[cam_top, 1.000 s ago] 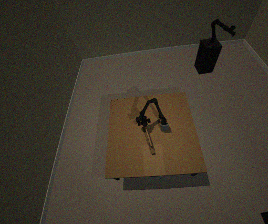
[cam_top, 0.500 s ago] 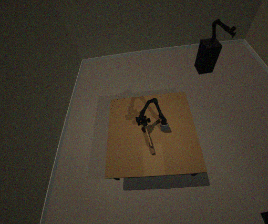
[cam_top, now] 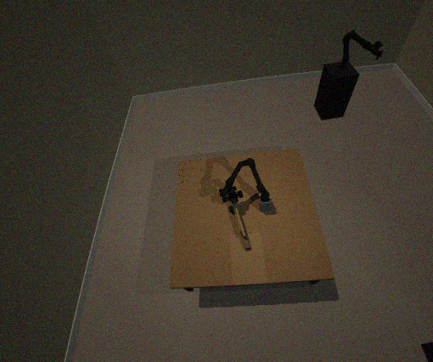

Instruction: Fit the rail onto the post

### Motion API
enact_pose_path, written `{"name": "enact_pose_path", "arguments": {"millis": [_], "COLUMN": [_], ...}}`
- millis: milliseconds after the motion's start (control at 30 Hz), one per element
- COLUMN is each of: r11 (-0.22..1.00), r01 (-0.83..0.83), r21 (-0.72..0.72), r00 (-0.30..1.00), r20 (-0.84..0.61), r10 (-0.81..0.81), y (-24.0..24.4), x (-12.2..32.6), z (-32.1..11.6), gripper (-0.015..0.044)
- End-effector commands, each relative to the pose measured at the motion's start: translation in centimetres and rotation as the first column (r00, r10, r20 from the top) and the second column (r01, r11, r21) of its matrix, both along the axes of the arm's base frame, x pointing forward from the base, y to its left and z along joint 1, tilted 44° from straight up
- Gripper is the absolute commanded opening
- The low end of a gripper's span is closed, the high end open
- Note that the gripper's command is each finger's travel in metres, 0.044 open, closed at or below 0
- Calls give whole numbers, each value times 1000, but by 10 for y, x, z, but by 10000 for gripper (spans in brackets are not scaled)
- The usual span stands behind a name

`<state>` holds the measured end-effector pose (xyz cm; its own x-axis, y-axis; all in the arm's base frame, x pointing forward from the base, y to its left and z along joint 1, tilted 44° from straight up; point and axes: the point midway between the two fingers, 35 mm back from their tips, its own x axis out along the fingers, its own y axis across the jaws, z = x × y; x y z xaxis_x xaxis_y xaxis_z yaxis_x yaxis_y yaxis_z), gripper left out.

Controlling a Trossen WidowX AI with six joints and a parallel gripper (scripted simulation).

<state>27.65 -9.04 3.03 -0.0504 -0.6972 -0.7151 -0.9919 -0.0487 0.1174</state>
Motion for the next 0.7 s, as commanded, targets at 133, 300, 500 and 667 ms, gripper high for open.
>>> {"name": "enact_pose_path", "arguments": {"millis": [133, 300, 500, 667], "r11": [1000, 1000, 1000, 1000], "r01": [-6, -6, -6, -6], "r21": [14, 14, 14, 14], "r00": [1000, 1000, 1000, 1000], "r20": [9, 9, 9, 9], "r10": [5, 5, 5, 5], "y": [1, -1, 0, 1], "x": [2, 1, 1, 0], "z": [-1, -3, -2, 0], "gripper": [0, 0, 0, 0]}}
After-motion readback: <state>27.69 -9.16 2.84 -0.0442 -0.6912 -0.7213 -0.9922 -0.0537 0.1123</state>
